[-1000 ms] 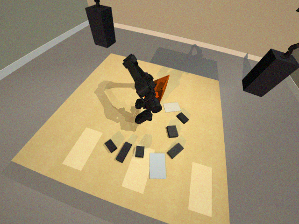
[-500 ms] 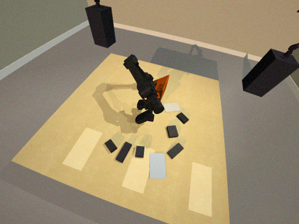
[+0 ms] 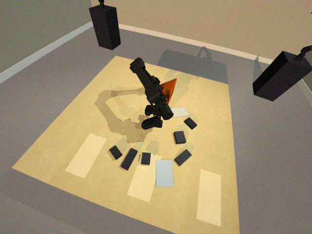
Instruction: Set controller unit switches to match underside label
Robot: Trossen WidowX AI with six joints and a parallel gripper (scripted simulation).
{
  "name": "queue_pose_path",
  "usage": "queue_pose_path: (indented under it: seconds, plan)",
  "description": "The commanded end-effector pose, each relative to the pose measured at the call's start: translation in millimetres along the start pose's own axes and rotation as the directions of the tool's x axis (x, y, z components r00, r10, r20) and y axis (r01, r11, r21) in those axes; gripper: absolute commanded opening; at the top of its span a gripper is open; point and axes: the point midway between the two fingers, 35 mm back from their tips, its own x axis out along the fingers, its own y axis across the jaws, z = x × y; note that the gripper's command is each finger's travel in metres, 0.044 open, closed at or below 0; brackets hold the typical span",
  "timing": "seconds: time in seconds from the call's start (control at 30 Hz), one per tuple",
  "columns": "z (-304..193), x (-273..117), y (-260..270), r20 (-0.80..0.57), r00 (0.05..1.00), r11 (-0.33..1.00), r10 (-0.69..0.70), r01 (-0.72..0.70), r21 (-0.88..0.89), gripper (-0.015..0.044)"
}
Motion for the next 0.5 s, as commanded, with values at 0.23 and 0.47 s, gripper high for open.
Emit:
queue_pose_path:
  seconds: [0.23,0.47]
  plan:
    - [-5.7,9.9,-1.8,0.008,1.0,1.0,-0.017,0.017,0.002,0.0338]
    - [-10.1,13.0,-1.8,0.008,1.0,1.0,-0.016,0.016,0.002,0.0338]
